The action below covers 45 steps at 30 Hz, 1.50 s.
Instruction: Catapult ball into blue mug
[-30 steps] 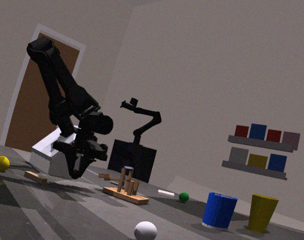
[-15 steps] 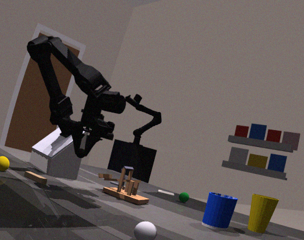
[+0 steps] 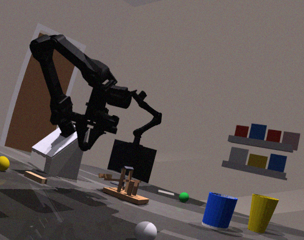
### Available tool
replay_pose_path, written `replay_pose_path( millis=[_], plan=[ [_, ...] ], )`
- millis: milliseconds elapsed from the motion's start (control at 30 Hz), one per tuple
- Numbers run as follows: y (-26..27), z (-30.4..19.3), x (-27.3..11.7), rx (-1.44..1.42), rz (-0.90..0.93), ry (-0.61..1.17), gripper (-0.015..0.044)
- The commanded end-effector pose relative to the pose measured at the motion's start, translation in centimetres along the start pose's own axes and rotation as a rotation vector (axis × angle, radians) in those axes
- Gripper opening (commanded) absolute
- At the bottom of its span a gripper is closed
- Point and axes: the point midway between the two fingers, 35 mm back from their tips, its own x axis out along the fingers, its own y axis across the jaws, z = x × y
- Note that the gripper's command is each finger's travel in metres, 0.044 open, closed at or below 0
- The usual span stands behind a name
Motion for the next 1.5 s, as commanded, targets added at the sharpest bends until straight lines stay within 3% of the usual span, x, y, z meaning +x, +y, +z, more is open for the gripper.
replay_pose_path(
  millis=[0,1200,1467],
  plan=[
    [1.2,0.4,0.1,-0.028,0.005,0.029,0.0000],
    [12.4,-0.5,3.5,-0.272,-0.047,0.301,0.0000],
    [12.8,-0.6,4.8,-0.281,-0.052,0.313,0.0000]
  ],
)
